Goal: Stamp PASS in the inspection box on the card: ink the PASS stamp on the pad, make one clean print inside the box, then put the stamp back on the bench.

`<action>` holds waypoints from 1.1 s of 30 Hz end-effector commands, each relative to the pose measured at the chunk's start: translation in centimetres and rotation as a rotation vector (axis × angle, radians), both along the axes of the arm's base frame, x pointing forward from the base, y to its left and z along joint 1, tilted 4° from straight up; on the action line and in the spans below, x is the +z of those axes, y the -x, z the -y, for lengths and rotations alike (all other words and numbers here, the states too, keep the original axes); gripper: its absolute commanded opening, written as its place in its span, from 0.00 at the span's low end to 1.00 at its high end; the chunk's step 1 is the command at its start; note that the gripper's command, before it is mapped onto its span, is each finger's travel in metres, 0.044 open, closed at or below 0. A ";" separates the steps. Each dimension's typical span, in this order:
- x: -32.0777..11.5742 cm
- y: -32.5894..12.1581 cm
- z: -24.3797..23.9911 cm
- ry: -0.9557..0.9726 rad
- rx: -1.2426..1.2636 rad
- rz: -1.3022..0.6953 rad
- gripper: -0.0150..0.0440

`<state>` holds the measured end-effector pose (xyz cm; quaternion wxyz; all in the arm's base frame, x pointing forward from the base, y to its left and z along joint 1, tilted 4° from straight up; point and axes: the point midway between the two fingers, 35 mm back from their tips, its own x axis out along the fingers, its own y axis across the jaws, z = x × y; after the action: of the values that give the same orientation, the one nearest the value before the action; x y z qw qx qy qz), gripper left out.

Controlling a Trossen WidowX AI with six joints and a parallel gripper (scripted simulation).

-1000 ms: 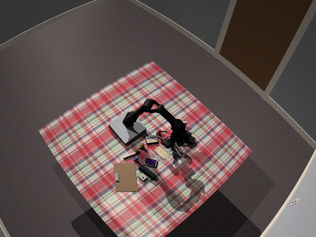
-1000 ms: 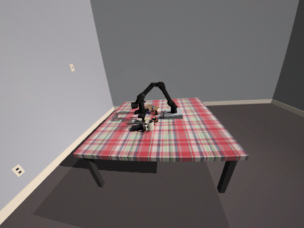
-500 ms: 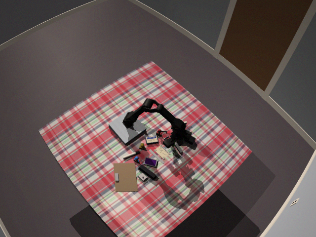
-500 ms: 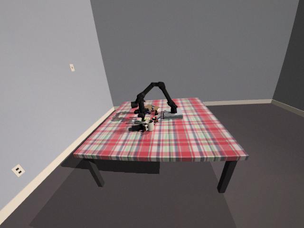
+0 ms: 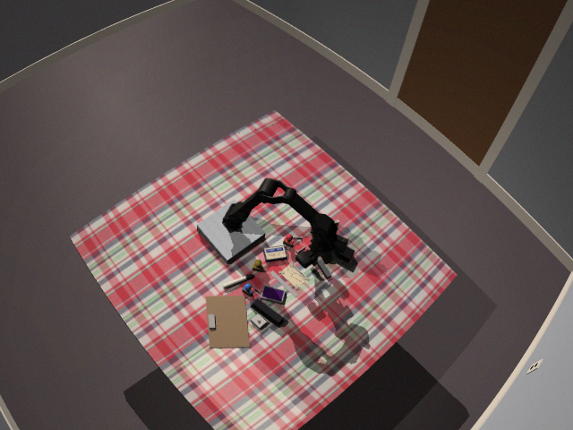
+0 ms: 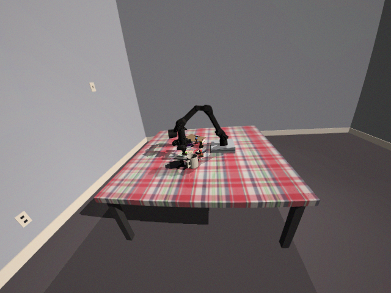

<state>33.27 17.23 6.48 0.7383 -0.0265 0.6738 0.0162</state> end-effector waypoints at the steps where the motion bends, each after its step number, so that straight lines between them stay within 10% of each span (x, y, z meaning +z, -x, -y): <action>1: 0.4 -0.2 -0.1 -0.001 -0.005 0.007 0.25; 33: 2.0 0.0 -0.1 0.000 -0.005 0.007 0.25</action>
<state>33.13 17.28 8.08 0.7380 -0.0269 0.6741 0.0164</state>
